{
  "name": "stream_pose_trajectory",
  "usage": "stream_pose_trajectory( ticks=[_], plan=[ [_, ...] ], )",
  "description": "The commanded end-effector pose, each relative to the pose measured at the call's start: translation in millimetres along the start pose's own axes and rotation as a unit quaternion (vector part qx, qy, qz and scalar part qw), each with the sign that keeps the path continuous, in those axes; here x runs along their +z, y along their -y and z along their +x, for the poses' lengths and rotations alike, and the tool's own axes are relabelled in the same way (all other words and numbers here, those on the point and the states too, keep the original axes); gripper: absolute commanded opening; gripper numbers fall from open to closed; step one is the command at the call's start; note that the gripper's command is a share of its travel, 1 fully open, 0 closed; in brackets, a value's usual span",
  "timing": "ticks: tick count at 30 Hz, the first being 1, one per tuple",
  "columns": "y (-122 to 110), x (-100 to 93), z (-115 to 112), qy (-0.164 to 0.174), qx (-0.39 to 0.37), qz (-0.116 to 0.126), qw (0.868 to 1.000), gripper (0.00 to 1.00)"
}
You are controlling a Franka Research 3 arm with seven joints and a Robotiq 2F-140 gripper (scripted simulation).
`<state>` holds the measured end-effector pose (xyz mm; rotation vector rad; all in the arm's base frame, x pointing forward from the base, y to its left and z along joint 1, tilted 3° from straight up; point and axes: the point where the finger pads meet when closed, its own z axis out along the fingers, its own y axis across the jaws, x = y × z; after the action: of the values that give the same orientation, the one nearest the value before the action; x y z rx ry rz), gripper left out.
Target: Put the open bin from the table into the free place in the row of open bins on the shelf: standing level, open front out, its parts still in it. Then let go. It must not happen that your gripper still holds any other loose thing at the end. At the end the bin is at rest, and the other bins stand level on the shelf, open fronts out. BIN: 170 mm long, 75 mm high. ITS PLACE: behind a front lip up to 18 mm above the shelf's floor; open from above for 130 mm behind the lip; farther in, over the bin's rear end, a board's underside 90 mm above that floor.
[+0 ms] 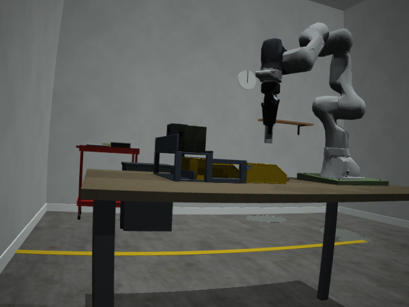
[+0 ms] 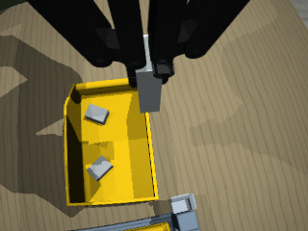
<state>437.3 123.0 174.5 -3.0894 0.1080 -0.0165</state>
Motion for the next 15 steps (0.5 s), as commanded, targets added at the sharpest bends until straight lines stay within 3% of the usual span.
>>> stream_pose_trajectory(
  ticks=[1, 2, 15],
  plan=[
    [-0.5, 0.7, 0.4, -0.001, -0.002, -0.001, 1.000, 0.00],
    [-0.5, 0.7, 0.4, -0.001, -0.002, -0.001, 1.000, 0.15],
    [-0.5, 0.7, 0.4, -0.001, -0.002, -0.001, 1.000, 0.15]
  ],
)
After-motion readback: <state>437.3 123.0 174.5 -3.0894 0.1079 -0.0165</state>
